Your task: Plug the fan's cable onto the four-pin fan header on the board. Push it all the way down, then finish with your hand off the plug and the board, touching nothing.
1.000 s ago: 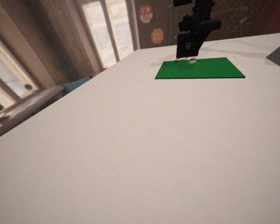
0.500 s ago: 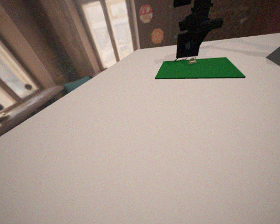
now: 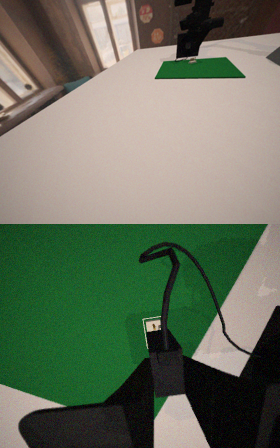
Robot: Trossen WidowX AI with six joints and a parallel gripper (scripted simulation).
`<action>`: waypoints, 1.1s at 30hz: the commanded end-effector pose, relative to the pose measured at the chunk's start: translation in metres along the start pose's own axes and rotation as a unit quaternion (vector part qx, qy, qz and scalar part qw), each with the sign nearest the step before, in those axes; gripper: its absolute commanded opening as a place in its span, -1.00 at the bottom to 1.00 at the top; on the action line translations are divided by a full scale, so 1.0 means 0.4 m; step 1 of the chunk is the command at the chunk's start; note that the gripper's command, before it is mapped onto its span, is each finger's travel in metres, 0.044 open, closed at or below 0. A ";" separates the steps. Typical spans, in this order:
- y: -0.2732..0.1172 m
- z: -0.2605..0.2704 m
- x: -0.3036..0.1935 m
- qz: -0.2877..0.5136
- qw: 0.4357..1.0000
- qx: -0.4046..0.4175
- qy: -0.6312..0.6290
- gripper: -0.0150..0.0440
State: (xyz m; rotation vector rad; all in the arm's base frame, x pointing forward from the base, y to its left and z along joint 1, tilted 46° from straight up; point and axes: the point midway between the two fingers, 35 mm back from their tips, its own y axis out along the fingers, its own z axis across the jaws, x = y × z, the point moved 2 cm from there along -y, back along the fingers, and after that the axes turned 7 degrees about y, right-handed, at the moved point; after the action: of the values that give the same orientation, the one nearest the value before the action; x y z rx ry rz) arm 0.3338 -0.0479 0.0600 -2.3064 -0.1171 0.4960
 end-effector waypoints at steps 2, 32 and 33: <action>-0.003 -0.004 -0.006 -0.001 1.000 -0.002 -0.001 -0.49; 0.052 0.002 -0.004 -0.001 1.000 -0.002 -0.003 -0.49; 0.052 0.002 -0.004 -0.001 1.000 -0.002 -0.003 -0.49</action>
State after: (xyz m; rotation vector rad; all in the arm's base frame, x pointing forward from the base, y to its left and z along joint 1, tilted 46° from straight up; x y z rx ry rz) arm 0.3300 -0.0625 0.0462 -2.3075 -0.1202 0.4967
